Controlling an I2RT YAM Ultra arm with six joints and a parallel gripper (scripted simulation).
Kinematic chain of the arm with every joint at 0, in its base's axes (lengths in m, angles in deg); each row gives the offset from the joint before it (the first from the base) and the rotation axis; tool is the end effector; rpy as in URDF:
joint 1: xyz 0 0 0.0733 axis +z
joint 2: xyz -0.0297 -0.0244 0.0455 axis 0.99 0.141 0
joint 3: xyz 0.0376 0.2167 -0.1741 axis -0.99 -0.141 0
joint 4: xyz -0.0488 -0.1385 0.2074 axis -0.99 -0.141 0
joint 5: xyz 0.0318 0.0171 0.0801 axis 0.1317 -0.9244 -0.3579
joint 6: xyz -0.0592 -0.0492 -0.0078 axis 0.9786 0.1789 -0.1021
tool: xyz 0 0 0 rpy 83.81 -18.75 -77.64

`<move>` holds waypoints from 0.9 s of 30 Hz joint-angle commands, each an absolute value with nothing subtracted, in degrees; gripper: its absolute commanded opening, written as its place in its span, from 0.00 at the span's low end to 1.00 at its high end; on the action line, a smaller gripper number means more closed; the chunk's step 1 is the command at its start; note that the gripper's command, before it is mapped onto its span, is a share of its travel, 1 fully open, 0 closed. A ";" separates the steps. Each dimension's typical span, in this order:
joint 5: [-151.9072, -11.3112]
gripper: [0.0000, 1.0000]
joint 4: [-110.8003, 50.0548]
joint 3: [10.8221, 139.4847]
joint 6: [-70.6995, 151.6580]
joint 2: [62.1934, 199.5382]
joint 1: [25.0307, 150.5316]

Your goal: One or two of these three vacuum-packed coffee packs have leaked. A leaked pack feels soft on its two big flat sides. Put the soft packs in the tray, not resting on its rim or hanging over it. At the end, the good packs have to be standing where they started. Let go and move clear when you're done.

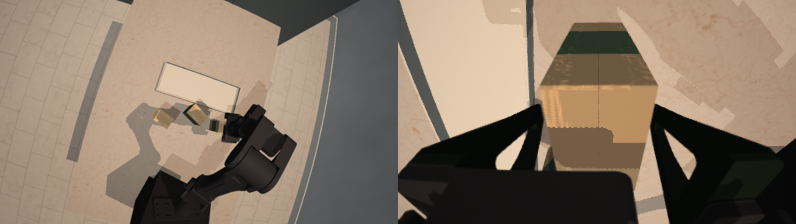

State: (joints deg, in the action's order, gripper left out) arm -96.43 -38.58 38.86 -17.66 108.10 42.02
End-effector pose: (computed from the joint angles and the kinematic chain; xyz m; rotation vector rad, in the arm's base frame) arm 0.2128 -0.1577 0.2390 1.6178 1.5797 0.4152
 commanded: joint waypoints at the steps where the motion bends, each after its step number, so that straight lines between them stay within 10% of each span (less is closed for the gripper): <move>1: -95.68 0.79 -38.27 37.55 -17.89 107.85 42.20; 7: -95.68 0.79 -38.27 37.55 -17.89 107.85 42.20; 8: -95.68 0.26 -38.27 37.55 -17.89 107.85 42.20; 27: -95.68 0.26 -38.41 37.55 -17.84 107.85 42.20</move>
State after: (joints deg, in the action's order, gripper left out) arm -96.34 -38.54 38.86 -17.69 108.12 42.02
